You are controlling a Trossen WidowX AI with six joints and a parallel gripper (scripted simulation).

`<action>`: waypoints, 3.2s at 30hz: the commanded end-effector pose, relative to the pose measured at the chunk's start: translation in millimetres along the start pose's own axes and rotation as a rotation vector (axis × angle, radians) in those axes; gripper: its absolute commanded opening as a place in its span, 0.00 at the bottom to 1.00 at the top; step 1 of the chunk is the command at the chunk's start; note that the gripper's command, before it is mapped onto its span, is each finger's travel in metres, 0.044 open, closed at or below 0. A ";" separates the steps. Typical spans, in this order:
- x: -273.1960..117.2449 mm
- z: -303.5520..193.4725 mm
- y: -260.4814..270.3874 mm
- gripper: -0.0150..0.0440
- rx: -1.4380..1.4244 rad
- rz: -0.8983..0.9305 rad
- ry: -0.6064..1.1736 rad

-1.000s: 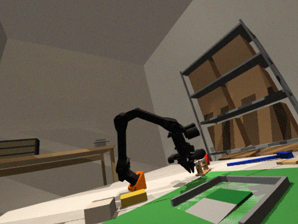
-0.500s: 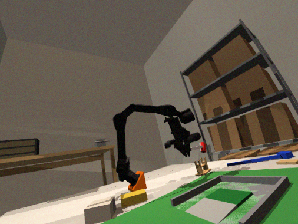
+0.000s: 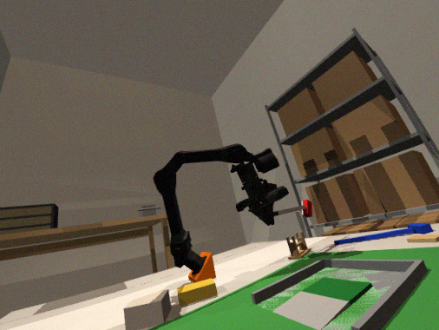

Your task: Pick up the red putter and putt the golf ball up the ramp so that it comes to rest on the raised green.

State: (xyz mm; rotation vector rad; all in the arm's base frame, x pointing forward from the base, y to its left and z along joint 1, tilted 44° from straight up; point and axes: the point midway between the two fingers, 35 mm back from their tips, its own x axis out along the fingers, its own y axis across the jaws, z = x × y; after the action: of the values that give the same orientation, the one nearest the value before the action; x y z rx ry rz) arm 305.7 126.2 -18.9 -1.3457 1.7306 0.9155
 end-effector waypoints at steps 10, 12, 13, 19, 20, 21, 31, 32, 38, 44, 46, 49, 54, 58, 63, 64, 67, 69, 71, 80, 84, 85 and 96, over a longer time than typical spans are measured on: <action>-33.9 -81.2 -23.4 0.25 0.295 -0.073 -0.024; -39.5 -97.5 -25.8 0.25 0.359 -0.085 -0.020; -42.2 -105.7 -26.6 0.25 0.390 -0.090 -0.017; -57.2 -155.6 -27.8 0.25 0.583 -0.125 0.000; -59.6 -163.9 -27.3 0.25 0.615 -0.131 0.003; -61.8 -172.3 -26.6 0.25 0.647 -0.137 0.007; -82.0 -254.2 -8.2 0.25 0.970 -0.199 0.047; -83.8 -262.1 -5.2 0.25 1.002 -0.206 0.052; -93.9 -307.5 16.6 0.25 1.196 -0.247 0.083; -103.2 -348.9 45.0 0.25 1.390 -0.291 0.120; -106.2 -361.5 55.9 0.25 1.454 -0.307 0.134; -109.6 -375.4 69.2 0.25 1.528 -0.326 0.150; -107.8 -377.0 69.8 0.25 1.542 -0.324 0.154; -97.0 -380.5 68.3 0.25 1.593 -0.302 0.169; -75.6 -387.4 66.9 0.25 1.688 -0.261 0.198; -73.3 -388.1 66.9 0.25 1.698 -0.256 0.202; -72.3 -388.4 66.9 0.25 1.702 -0.255 0.203; -71.1 -388.8 66.8 0.25 1.702 -0.255 0.203; -69.0 -389.4 66.7 0.25 1.702 -0.255 0.203; -55.6 -393.5 66.5 0.25 1.702 -0.255 0.202; -49.5 -395.4 66.6 0.25 1.702 -0.256 0.203; -48.0 -395.8 66.7 0.25 1.702 -0.256 0.203; -47.8 -398.1 66.8 0.25 1.708 -0.260 0.209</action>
State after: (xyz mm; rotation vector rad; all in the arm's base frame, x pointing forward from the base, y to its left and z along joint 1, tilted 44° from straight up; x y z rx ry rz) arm 196.5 -188.5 213.7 -0.3898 1.5672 -0.8446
